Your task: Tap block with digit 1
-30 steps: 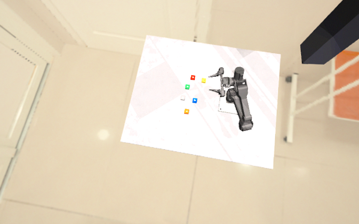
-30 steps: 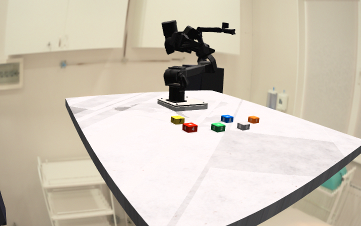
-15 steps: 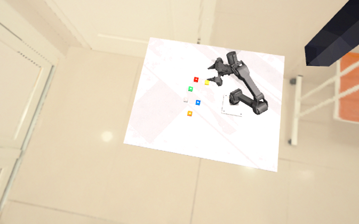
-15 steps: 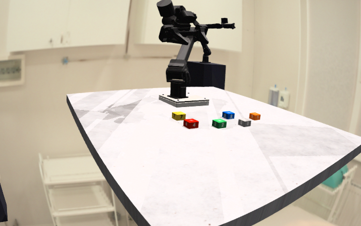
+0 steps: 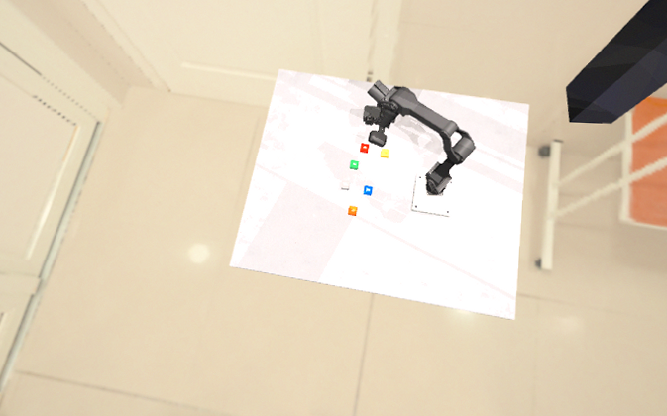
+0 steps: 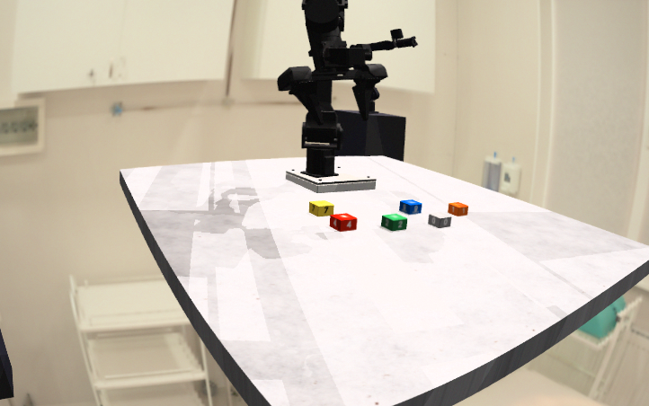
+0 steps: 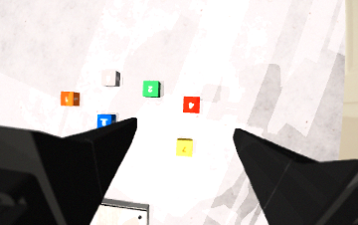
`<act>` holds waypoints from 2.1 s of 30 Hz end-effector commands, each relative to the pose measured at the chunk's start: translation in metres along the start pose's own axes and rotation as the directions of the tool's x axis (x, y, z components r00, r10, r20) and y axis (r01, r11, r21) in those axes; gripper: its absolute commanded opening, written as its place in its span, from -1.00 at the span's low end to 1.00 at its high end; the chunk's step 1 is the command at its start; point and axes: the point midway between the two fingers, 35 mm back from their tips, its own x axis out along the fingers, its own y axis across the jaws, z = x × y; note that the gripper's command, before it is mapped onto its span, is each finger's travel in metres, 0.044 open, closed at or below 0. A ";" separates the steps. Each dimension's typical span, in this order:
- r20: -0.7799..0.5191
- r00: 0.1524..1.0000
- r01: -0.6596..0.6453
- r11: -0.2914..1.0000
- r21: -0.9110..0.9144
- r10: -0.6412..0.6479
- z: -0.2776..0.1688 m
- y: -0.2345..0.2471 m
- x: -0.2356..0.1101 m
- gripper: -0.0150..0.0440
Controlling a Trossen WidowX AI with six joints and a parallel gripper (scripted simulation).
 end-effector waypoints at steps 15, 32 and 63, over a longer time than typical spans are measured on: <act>-0.315 0.941 0.097 0.991 -0.098 -0.123 0.016 -0.010 0.049 0.86; -0.318 0.940 0.096 0.991 -0.098 -0.123 -0.021 -0.006 0.034 0.86; -0.318 0.941 0.091 0.991 -0.096 -0.117 -0.040 0.054 0.039 0.86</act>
